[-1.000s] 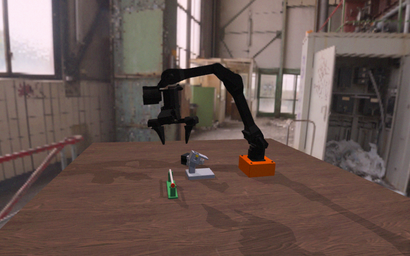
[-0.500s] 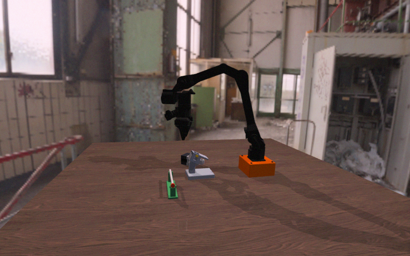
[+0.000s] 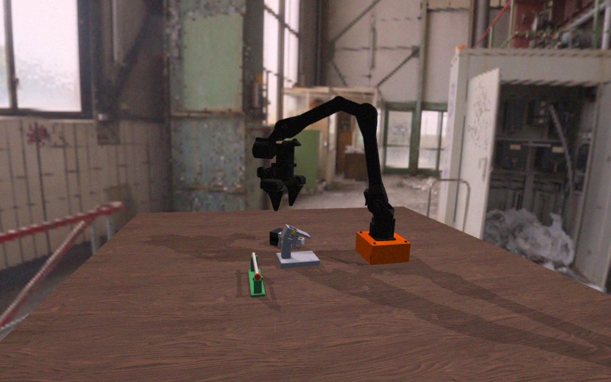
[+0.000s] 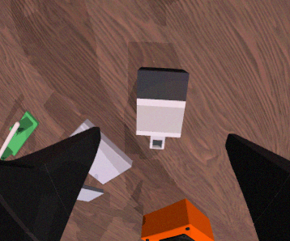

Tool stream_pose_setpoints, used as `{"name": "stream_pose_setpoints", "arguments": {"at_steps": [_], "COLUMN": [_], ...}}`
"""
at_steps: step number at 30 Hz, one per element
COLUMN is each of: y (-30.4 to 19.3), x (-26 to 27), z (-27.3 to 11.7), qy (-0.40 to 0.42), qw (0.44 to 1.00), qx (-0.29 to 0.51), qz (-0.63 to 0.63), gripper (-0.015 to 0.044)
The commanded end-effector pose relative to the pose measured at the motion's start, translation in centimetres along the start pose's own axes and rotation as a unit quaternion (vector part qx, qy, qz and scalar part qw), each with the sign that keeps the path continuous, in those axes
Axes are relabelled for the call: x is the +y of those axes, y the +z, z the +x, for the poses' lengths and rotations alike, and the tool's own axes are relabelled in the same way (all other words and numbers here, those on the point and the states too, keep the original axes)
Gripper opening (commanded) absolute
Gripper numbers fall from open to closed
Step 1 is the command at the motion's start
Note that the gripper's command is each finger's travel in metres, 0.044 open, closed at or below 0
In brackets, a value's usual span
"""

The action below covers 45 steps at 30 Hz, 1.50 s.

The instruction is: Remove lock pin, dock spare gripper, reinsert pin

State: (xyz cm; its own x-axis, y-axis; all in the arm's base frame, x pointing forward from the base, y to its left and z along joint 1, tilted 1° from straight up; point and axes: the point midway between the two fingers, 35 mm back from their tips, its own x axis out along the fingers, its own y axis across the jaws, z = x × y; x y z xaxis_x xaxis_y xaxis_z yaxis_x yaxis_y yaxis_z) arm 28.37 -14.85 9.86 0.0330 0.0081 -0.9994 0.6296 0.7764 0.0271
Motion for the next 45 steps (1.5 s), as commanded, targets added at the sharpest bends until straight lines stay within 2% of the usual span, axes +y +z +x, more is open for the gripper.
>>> {"name": "stream_pose_setpoints", "arguments": {"at_steps": [1, 8, 45], "y": [-0.2, -0.6, -0.7], "x": [0.0, 0.1, 0.0], "z": [2.0, 6.1, 11.6], "qy": [-0.003, -0.003, -0.003], "qw": [1.0, 1.0, 1.0], "qx": [0.005, 0.006, 0.006], "qz": [0.004, 0.004, 0.004], "gripper": [0.044, 0.044, 0.044]}}
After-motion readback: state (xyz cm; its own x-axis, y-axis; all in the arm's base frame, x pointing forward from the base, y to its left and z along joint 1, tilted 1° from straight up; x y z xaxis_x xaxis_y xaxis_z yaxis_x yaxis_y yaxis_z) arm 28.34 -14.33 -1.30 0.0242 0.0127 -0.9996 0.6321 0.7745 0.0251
